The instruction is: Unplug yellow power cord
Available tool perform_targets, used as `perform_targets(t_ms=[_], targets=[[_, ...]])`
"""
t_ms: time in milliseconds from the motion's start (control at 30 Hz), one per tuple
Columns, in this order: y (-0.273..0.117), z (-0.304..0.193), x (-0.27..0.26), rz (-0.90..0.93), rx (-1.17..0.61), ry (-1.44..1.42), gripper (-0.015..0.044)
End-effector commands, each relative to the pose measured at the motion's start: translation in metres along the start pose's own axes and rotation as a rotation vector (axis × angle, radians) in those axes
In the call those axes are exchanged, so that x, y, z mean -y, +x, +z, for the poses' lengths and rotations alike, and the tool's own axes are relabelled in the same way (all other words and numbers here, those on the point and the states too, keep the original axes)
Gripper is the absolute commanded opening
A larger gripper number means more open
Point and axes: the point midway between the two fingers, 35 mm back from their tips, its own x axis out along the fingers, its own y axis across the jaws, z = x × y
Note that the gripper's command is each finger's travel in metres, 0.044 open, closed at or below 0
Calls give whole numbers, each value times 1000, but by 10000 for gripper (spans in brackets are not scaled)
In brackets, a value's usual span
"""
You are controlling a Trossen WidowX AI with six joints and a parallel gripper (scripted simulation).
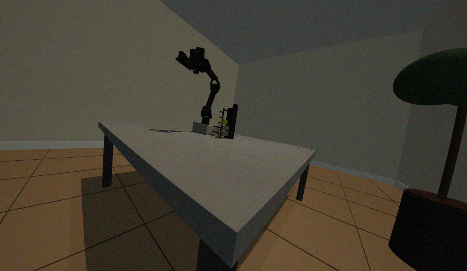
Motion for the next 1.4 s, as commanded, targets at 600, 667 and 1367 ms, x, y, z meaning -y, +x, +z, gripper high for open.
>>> perform_targets(t_ms=[600, 667, 1367], targets=[[-102, -148, -294, 468, -982, 578, 160], [-126, -169, -308, 412, -1109, 597, 160], [-167, -195, -323, 310, -1252, 607, 160]])
